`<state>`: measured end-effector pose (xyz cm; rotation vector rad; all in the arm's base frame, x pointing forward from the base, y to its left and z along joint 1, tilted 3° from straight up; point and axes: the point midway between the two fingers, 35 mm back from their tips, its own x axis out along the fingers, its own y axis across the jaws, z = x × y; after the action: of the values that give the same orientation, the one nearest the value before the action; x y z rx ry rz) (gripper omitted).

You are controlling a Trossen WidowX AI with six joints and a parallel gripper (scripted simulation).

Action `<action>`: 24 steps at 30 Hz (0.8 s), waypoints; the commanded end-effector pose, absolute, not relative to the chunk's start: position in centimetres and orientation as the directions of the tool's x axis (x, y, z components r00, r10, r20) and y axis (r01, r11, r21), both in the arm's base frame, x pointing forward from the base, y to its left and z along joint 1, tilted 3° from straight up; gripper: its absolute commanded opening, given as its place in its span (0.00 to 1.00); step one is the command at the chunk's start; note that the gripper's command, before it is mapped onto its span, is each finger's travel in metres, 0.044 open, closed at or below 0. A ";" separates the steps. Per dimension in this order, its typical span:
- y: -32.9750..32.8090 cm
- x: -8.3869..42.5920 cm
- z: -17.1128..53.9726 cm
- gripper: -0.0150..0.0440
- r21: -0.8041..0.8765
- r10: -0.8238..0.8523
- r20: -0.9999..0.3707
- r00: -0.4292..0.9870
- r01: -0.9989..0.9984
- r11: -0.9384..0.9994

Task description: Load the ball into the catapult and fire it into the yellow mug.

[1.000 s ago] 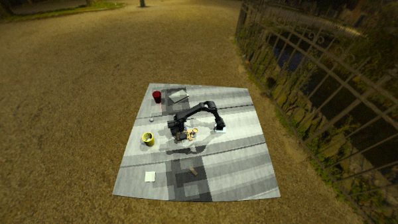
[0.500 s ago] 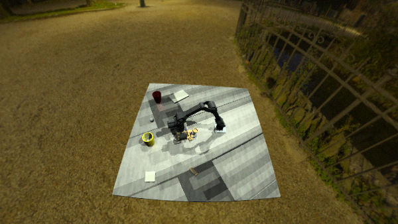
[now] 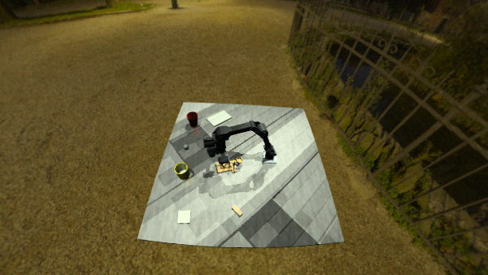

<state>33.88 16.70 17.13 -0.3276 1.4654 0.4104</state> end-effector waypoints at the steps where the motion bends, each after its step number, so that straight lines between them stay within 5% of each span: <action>1: 16.7 33.8 16.3 1.00 0.035 0.059 -0.998 0.038 -0.458 0.888; 12: 16.2 33.2 21.9 1.00 0.035 0.078 -0.994 0.076 -0.452 0.891; 14: 15.4 34.2 20.0 0.91 0.034 0.066 -0.996 0.058 -0.443 0.896; 18: 9.8 37.5 17.1 0.76 0.031 0.056 -0.997 0.058 -0.370 0.929; 24: 0.3 40.1 12.8 0.76 0.029 0.045 -0.998 0.054 -0.260 0.965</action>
<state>39.49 4.34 14.60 -0.2104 1.4918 0.2659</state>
